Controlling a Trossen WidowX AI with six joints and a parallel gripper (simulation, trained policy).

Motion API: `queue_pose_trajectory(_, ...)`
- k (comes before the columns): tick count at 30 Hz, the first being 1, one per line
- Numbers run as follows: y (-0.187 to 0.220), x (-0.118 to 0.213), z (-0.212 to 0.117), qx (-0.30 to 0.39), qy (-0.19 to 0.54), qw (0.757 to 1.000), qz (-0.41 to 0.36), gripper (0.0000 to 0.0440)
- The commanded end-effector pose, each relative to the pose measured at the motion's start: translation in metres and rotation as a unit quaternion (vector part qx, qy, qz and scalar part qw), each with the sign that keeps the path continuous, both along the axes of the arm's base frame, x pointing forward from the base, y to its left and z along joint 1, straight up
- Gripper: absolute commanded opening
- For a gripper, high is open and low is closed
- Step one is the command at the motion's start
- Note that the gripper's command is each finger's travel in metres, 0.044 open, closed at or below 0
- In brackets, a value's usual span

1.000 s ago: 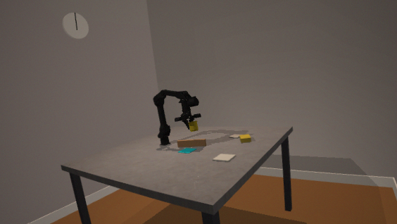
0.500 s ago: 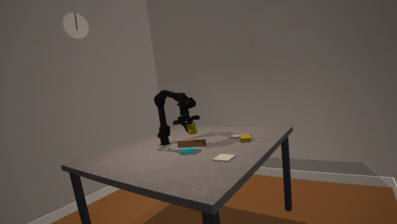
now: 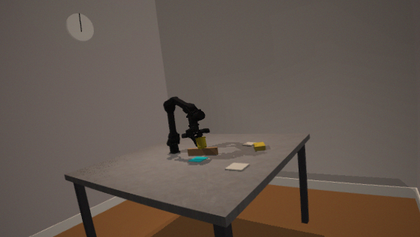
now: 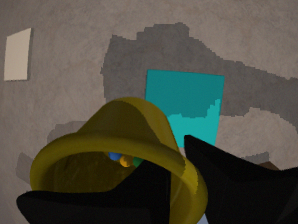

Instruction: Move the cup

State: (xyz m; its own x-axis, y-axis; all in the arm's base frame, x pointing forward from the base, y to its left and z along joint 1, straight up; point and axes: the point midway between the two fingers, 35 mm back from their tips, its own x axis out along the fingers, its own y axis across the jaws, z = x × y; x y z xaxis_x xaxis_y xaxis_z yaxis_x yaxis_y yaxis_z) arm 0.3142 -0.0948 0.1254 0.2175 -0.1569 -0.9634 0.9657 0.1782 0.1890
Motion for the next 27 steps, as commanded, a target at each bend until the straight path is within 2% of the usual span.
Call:
queue_pose_trajectory(1, -0.005, -0.002, -0.013, -0.003, 0.003, 1.0, -0.004, 0.0002)
queue_pose_trajectory(9, -0.009, -0.01, -0.035, -0.001, 0.014, 1.0, -0.013, 0.0014)
queue_pose_trajectory(17, -0.013, -0.023, -0.052, 0.004, 0.032, 0.999, -0.027, 0.0054)
queue_pose_trajectory(20, -0.015, -0.025, -0.056, 0.004, 0.032, 0.999, -0.03, 0.0079)
queue_pose_trajectory(24, -0.019, -0.022, -0.054, 0.004, 0.016, 0.999, -0.036, 0.0153)
queue_pose_trajectory(27, -0.021, -0.019, -0.049, 0.006, -0.002, 0.999, -0.038, 0.0162)
